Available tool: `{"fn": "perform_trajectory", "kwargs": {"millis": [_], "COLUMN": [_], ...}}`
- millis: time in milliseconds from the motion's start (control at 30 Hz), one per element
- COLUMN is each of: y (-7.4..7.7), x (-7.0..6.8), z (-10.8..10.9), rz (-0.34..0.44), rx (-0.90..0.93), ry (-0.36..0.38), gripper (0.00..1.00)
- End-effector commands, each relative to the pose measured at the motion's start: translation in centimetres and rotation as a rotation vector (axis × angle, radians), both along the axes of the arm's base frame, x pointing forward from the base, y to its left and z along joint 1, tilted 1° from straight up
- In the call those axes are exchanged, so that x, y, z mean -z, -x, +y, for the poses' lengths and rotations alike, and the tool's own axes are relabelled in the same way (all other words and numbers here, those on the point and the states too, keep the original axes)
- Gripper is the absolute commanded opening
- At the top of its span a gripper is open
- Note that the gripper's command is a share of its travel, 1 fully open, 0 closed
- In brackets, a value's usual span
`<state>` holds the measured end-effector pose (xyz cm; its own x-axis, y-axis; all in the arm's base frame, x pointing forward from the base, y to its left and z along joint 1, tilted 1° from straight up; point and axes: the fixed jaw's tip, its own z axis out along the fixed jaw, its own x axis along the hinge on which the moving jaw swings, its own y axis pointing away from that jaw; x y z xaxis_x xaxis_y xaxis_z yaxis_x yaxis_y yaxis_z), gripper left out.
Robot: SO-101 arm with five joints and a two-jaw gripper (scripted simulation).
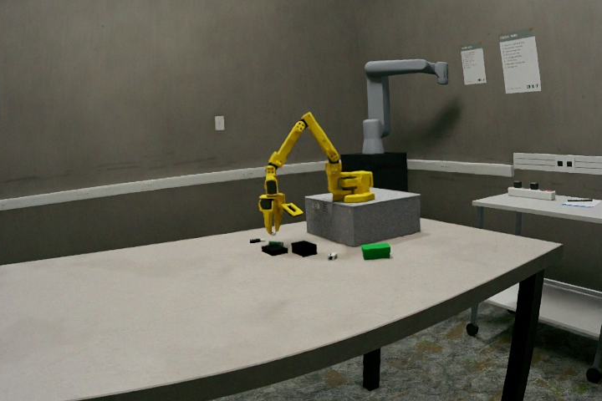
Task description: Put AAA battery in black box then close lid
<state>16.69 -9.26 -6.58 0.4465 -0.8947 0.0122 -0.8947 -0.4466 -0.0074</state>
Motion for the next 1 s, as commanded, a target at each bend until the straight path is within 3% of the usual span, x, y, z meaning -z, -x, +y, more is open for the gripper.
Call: {"fn": "perform_trajectory", "kwargs": {"millis": [0, 967], "y": [0.1, 0.1], "x": [-0.2, 0.9], "z": [0.3, 0.3], "rz": [0.005, 0.005], "rx": [-0.001, -0.001], "ry": [-0.004, -0.004], "gripper": [0.15, 0.15]}}
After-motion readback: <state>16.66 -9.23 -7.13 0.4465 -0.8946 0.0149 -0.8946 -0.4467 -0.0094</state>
